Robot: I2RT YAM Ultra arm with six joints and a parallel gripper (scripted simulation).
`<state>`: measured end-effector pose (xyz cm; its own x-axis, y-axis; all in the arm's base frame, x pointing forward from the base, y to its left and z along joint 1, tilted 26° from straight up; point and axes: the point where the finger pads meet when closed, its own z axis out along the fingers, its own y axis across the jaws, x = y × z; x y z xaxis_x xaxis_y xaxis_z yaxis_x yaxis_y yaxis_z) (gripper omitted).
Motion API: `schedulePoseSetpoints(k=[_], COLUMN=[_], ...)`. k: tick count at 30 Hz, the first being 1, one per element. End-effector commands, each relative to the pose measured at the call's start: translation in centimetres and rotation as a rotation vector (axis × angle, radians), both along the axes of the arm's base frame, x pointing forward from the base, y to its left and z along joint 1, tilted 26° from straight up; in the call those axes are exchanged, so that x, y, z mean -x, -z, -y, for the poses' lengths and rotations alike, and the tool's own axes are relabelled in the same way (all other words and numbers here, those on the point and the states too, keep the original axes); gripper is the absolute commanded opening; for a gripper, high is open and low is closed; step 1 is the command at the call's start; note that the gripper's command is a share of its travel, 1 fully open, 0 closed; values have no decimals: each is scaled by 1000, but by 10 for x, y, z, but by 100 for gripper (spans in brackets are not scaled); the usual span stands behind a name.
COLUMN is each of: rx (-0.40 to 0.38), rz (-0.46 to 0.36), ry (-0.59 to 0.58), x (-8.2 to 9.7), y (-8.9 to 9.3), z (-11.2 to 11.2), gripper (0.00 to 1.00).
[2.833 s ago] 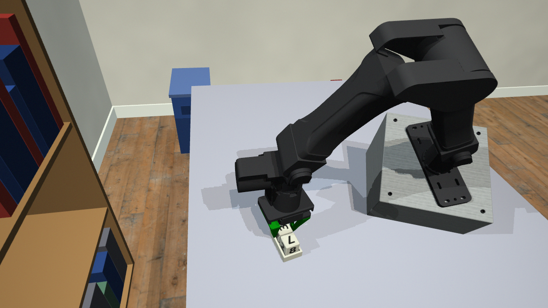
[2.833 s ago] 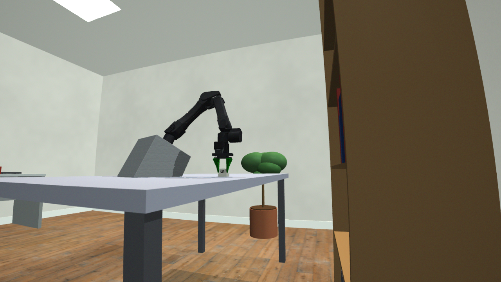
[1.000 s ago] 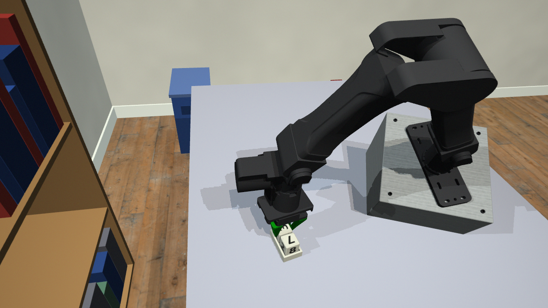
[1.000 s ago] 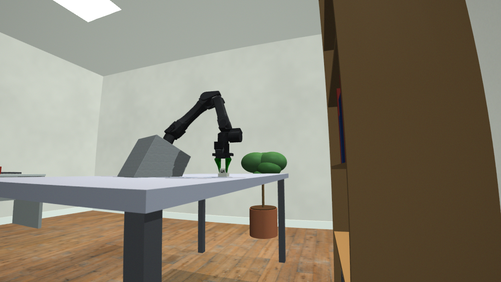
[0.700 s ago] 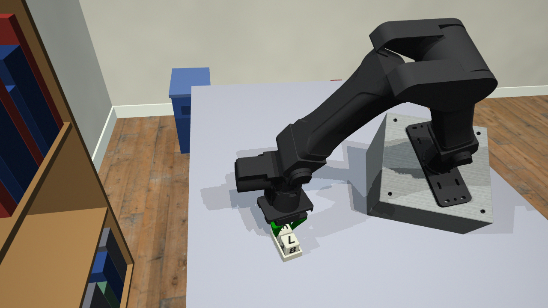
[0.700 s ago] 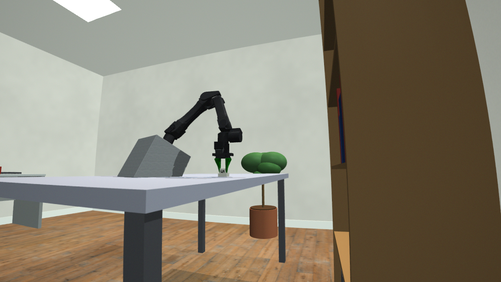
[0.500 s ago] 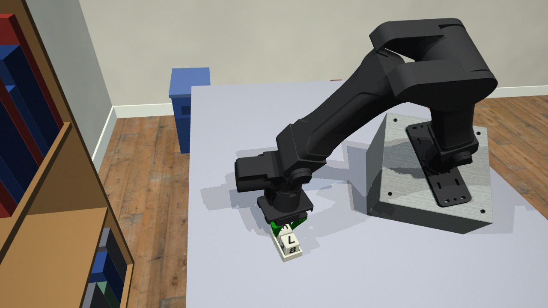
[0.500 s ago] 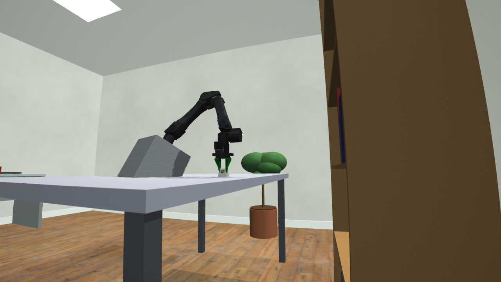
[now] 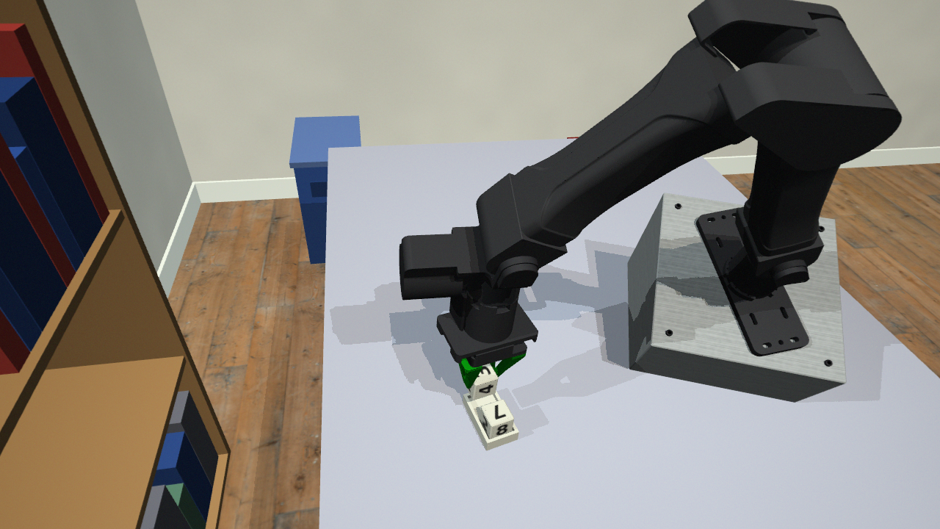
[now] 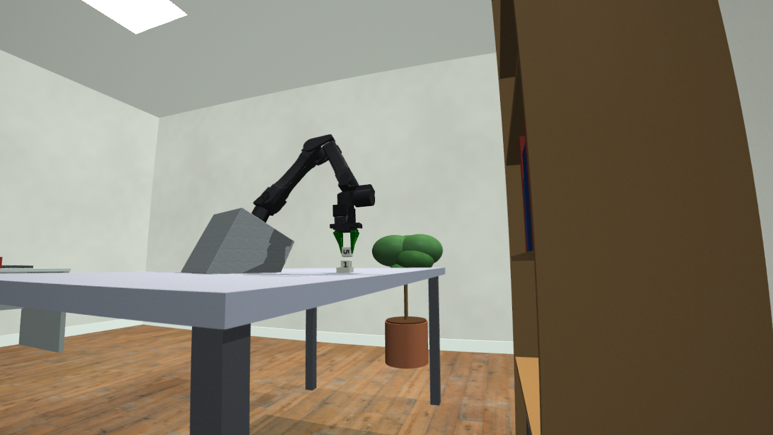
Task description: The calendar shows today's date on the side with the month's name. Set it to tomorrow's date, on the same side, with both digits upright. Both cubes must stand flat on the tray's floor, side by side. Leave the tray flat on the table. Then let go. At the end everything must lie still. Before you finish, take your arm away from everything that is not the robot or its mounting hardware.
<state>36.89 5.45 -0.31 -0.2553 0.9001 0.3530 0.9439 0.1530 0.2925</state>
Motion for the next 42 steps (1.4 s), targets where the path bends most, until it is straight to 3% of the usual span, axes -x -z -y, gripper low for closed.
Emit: schedulePoseSetpoints(k=[1,5,10,27,33,39,42], rx=[4,4,4,8,33,85,87], rz=[-28,-28,-28,-19,32,140,143], ry=[3,3,3,-16,-128,-365,-373], x=[11,16,17,17,18,18,18], y=[-20,-42,-50,-51,-51,-52,-52], z=[14,24,27,28,28,27,27], gripper=[27,27,27,27,27,27,27])
